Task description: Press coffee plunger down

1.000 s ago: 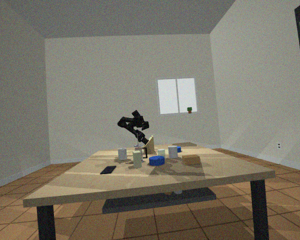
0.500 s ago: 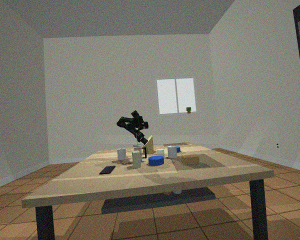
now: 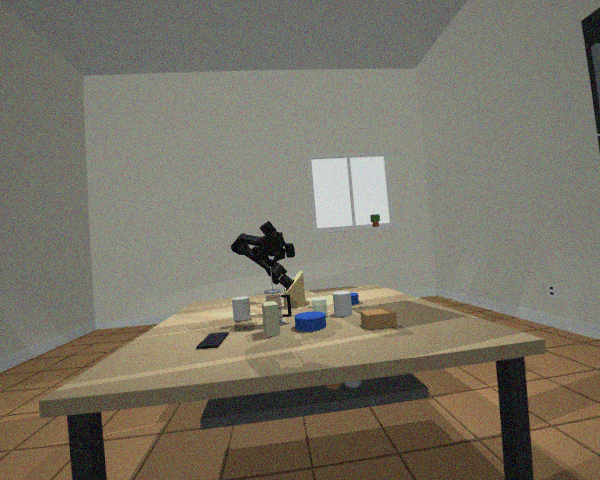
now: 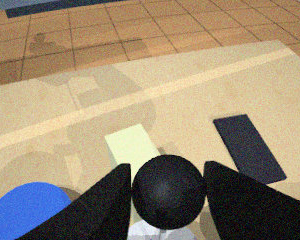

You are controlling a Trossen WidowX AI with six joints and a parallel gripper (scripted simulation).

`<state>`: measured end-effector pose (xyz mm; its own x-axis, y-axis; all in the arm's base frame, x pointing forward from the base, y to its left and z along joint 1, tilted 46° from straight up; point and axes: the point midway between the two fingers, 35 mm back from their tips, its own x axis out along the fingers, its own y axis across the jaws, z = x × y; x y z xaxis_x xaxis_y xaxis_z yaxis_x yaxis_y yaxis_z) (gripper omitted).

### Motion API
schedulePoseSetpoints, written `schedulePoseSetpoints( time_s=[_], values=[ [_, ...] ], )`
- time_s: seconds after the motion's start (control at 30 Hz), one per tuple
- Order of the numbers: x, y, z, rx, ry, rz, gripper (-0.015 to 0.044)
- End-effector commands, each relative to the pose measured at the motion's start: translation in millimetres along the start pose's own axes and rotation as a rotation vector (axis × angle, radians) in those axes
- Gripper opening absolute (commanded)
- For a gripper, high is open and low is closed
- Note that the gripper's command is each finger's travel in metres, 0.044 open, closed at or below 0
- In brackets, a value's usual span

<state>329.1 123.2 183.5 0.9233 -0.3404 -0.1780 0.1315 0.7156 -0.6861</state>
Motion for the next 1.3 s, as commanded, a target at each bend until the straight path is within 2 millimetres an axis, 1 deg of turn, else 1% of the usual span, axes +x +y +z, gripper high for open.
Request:
schedulePoseSetpoints(
  time_s=[0.0, 1.27],
  values=[
    [7, 2, -12, -0.009, 0.015, 0.002, 0.0119],
    [45, 4, -62, -0.009, 0.015, 0.002, 0.0119]
  ],
)
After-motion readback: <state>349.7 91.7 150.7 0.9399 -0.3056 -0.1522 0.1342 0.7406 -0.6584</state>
